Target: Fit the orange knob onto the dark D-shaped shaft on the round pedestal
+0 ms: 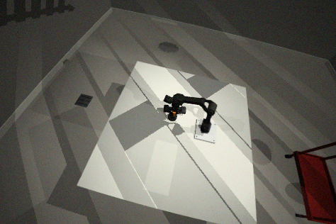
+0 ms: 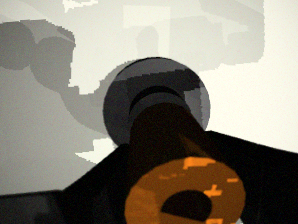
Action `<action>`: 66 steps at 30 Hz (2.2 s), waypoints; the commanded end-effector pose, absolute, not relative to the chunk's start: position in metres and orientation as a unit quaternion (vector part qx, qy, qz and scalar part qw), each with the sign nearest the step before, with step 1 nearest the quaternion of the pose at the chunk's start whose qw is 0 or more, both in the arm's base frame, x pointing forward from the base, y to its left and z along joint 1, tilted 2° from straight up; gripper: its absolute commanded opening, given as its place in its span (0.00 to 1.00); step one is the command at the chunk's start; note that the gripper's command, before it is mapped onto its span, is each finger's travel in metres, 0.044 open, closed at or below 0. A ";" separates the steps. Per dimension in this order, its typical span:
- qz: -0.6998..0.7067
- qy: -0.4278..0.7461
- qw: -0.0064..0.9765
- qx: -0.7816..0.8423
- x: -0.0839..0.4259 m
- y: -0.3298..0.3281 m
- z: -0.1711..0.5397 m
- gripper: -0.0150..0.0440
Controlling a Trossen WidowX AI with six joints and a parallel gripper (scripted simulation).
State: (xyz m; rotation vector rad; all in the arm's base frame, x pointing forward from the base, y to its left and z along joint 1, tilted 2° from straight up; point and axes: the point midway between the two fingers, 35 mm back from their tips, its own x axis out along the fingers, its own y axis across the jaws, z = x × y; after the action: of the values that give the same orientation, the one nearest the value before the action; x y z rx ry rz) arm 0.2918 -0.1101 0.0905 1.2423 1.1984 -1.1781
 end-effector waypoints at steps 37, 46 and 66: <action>-0.538 0.441 0.445 0.564 0.293 -0.111 0.090 0.25; -0.538 0.441 0.445 0.564 0.292 -0.110 0.090 0.25; -0.573 0.394 0.396 0.600 0.293 -0.111 0.095 0.25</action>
State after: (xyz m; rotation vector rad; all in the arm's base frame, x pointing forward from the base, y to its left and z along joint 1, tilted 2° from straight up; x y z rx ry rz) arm 0.2919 -0.1102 0.0933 1.4600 1.0496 -1.3935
